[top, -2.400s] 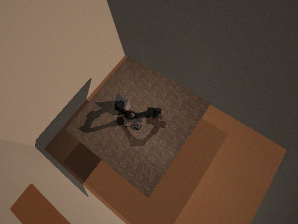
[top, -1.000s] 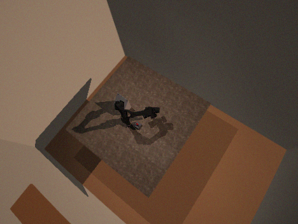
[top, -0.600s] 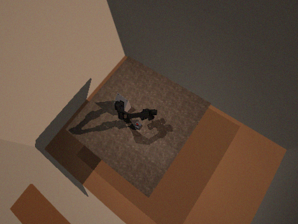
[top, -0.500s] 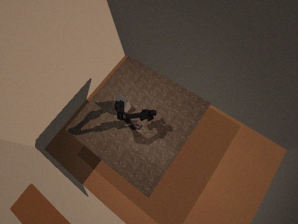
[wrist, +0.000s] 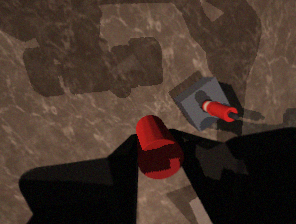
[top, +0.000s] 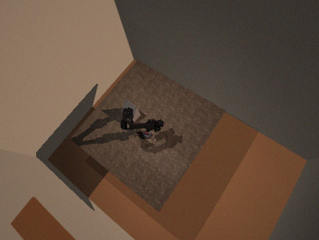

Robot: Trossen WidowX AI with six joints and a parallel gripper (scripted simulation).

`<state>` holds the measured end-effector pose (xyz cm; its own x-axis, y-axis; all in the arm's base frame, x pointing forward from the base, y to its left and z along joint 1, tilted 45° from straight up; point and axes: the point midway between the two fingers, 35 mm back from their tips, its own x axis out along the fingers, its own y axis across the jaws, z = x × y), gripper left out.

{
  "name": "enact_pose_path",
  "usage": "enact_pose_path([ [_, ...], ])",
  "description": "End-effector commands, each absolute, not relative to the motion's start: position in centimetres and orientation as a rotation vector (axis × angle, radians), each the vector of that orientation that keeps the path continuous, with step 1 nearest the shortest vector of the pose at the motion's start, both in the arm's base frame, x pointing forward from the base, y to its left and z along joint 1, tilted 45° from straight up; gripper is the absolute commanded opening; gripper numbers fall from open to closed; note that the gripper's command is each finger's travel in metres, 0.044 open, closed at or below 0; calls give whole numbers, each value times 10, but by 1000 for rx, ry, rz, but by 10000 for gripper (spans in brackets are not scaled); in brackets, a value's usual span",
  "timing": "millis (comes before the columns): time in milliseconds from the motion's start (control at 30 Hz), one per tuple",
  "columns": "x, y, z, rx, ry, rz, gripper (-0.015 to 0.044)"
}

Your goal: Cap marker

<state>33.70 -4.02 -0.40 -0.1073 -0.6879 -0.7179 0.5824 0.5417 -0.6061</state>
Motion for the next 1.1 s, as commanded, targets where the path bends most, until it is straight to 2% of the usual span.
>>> enact_pose_path([
  [0,331,-46,3,-114,1296,-1076,0],
  [1067,278,-83,68,-121,1295,-1083,0],
])
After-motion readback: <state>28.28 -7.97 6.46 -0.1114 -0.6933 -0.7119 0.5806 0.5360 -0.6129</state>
